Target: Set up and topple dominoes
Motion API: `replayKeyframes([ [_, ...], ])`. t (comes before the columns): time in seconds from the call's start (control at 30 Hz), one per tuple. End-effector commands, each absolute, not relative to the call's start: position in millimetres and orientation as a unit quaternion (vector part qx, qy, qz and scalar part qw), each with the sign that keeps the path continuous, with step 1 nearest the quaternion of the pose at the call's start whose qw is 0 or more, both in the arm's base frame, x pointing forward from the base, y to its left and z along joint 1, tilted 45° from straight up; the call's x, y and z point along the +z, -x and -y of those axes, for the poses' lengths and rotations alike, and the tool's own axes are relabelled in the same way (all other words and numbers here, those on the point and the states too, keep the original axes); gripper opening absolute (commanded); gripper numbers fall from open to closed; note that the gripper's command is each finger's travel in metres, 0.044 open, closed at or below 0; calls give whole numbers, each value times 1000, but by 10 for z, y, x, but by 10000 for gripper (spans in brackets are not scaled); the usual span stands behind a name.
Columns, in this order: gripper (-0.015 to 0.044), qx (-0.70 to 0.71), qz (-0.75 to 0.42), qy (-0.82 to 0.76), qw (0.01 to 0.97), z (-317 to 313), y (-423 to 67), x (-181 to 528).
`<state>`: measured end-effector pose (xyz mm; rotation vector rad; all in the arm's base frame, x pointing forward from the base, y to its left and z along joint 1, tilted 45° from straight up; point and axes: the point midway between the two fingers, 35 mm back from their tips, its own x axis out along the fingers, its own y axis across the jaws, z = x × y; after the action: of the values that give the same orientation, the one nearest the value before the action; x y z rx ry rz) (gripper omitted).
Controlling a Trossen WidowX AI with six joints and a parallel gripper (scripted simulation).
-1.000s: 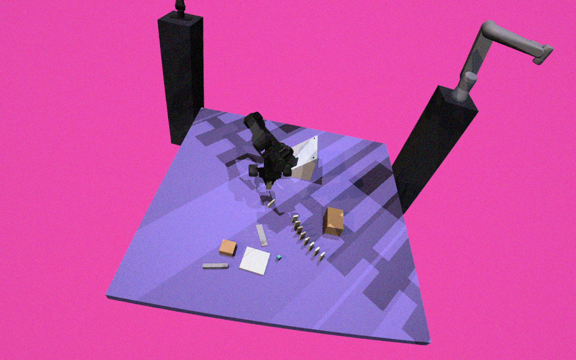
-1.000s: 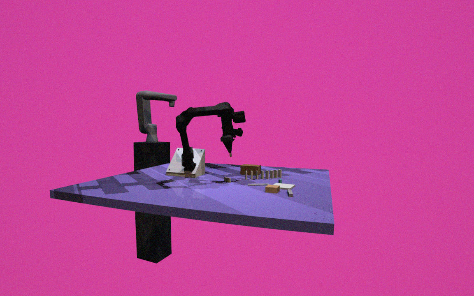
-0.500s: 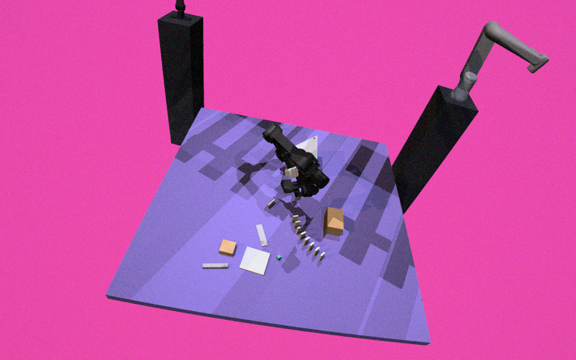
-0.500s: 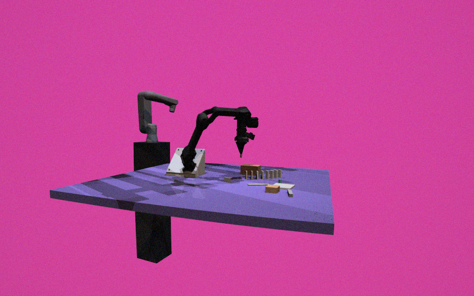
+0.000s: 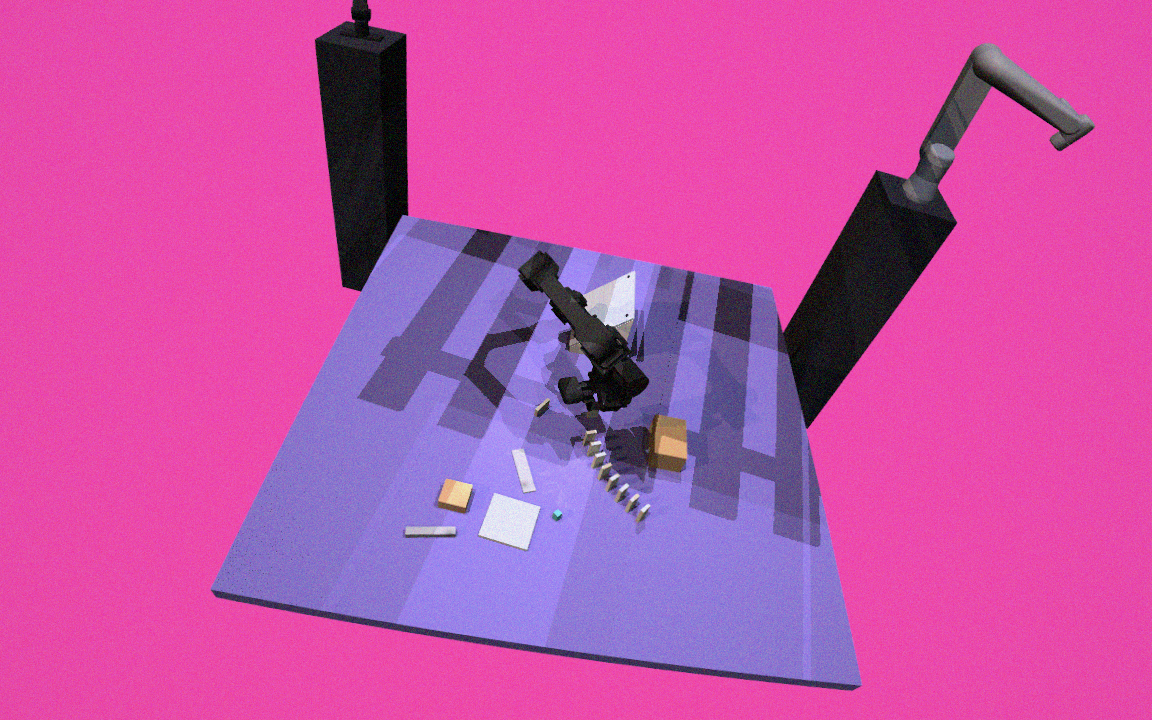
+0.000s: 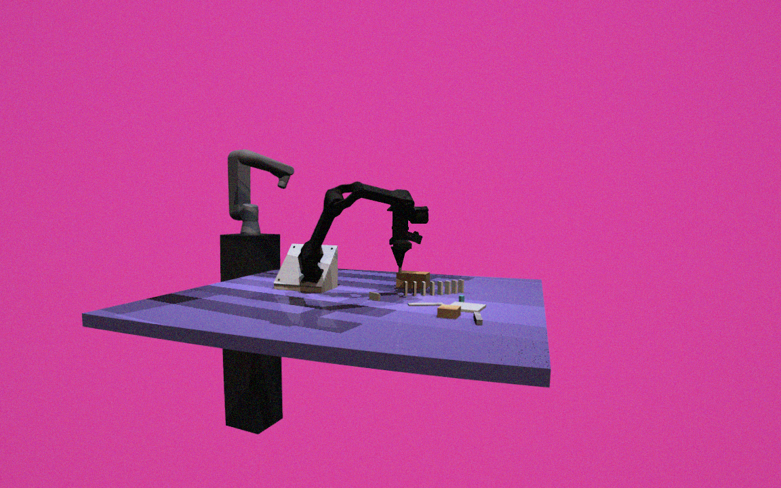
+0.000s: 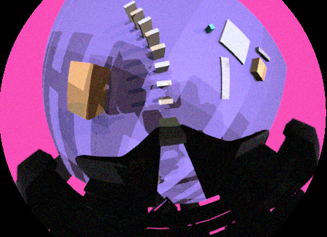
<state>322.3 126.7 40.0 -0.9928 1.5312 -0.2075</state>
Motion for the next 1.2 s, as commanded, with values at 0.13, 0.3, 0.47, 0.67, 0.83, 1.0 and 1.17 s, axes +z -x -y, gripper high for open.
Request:
replayKeyframes([
  [0.13,107,-91,-662,433,605,-1026,-3252,172],
  [0.3,107,-92,-662,433,604,-865,-3253,24],
  [0.47,107,-94,-662,434,604,-706,-3238,-109],
  [0.67,107,-94,-662,434,604,-685,-3235,-127],
  [0.83,107,-94,-662,434,604,-685,-3235,-127],
  [1.0,212,-94,-662,434,604,-685,-3235,-127],
  [1.17,343,-94,-662,434,604,-685,-3235,-127],
])
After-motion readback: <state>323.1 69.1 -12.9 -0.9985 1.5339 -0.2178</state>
